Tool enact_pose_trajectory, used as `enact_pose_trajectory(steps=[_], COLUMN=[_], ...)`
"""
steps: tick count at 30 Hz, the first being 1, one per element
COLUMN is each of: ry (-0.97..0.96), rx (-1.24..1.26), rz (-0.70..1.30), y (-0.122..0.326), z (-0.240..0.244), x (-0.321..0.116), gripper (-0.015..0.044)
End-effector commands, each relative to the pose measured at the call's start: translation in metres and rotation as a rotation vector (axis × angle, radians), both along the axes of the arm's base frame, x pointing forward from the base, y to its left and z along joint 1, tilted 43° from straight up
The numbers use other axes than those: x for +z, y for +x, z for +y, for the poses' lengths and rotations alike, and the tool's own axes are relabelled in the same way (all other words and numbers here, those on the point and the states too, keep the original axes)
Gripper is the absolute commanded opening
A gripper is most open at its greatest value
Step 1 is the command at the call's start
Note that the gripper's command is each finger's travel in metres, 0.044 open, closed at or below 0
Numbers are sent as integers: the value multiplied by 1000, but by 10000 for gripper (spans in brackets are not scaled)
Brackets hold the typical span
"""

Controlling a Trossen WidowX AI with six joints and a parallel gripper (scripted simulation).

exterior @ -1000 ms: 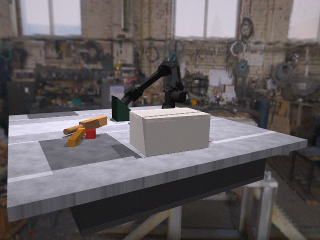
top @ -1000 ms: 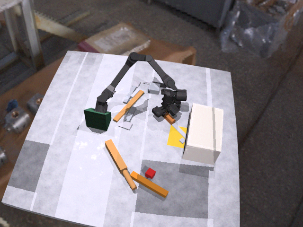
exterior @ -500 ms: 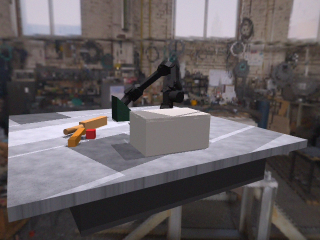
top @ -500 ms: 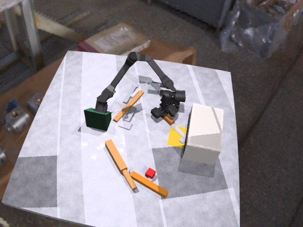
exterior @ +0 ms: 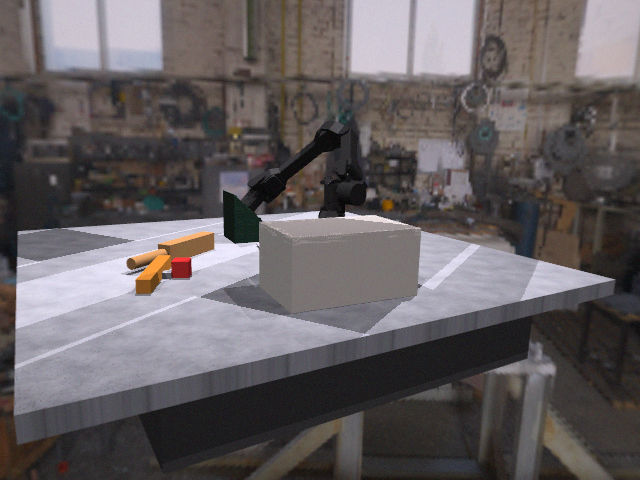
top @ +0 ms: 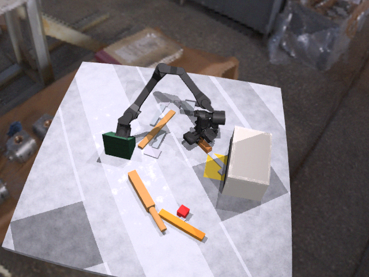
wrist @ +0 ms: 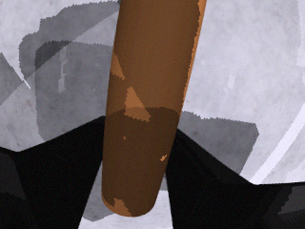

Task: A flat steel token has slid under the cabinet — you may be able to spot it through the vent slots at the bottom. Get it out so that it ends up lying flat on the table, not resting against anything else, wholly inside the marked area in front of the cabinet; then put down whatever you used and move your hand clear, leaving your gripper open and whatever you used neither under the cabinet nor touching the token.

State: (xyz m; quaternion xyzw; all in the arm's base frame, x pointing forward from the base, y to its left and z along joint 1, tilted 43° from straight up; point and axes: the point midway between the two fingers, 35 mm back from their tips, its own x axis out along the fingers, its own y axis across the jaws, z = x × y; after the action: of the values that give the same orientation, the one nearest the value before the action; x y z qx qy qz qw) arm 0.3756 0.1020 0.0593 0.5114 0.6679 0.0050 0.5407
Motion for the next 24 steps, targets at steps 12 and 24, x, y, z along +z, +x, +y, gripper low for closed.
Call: enact_pose_trajectory(steps=[12, 24], ry=[-7, -7], rx=[-2, -2], rz=[13, 13], y=[-15, -26], z=[10, 20], x=[6, 14], gripper=[0, 0])
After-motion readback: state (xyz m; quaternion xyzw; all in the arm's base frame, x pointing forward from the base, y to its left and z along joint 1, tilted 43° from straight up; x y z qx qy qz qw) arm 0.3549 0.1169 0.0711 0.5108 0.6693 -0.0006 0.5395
